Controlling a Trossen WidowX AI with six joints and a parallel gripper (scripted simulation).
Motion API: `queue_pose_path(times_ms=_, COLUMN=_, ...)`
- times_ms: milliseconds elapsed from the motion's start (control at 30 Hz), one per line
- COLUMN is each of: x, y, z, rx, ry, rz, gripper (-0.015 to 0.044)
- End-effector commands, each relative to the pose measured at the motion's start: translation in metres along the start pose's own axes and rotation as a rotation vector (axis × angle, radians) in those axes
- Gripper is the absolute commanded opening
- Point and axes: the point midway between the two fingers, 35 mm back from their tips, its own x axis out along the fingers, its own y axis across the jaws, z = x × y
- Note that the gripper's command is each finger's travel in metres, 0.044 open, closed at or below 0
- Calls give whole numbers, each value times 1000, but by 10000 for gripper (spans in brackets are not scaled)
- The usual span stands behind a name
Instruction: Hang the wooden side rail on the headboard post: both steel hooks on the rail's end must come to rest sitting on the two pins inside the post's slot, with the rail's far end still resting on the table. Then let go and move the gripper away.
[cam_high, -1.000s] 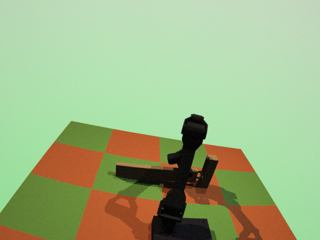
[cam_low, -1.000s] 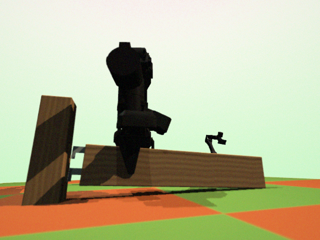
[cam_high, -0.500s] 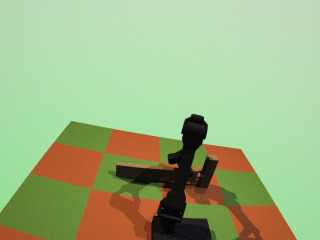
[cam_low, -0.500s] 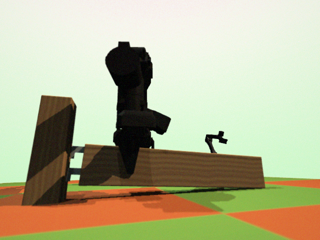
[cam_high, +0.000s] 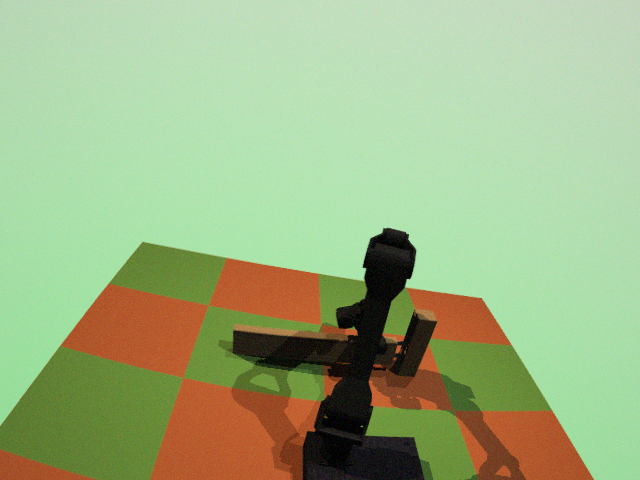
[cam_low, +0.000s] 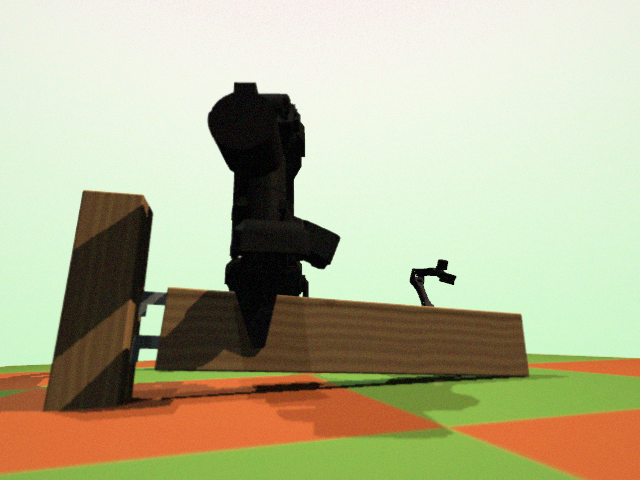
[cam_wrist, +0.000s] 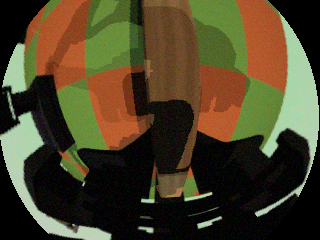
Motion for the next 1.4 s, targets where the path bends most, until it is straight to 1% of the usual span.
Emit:
queue_pose_path(times_ms=0, x=-1, y=-1, z=-2, rx=-4, ry=5, rz=-5, gripper=0)
queue_pose_path(times_ms=1367, x=-2, y=-2, z=-5, rx=-4, ry=6, rz=-5, gripper=0)
